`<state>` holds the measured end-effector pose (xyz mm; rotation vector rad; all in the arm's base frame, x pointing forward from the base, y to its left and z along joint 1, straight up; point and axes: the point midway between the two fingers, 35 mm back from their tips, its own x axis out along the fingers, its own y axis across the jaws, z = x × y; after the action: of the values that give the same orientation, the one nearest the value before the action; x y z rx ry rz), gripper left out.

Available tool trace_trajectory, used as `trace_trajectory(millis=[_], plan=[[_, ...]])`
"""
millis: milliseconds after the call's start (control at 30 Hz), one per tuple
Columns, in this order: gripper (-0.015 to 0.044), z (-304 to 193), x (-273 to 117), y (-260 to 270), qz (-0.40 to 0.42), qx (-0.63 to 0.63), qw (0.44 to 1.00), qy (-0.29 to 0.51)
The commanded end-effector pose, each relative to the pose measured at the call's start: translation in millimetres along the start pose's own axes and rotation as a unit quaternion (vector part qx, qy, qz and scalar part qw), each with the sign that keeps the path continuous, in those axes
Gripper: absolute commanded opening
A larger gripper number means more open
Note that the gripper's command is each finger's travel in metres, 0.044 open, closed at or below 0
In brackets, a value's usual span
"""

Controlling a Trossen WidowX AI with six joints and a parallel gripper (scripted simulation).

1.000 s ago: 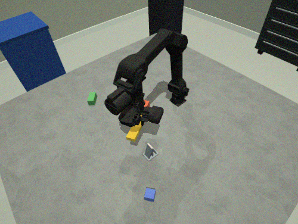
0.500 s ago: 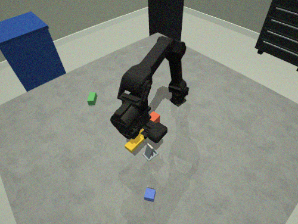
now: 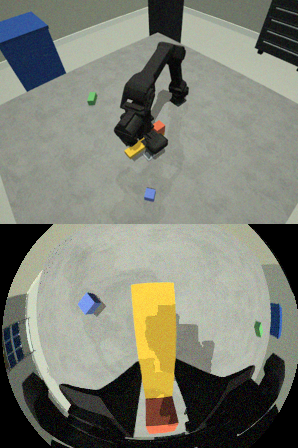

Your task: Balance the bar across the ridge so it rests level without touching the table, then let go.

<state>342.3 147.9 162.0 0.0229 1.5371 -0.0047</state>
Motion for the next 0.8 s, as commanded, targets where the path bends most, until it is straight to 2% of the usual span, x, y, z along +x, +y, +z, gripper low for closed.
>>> trace_trajectory(millis=[0, 767], plan=[[0.0, 0, 7, 2, 0.001, 0.006, 1.0, 0.002], [0.0, -1, 37, -4, 0.0, 0.007, 1.0, 0.002]])
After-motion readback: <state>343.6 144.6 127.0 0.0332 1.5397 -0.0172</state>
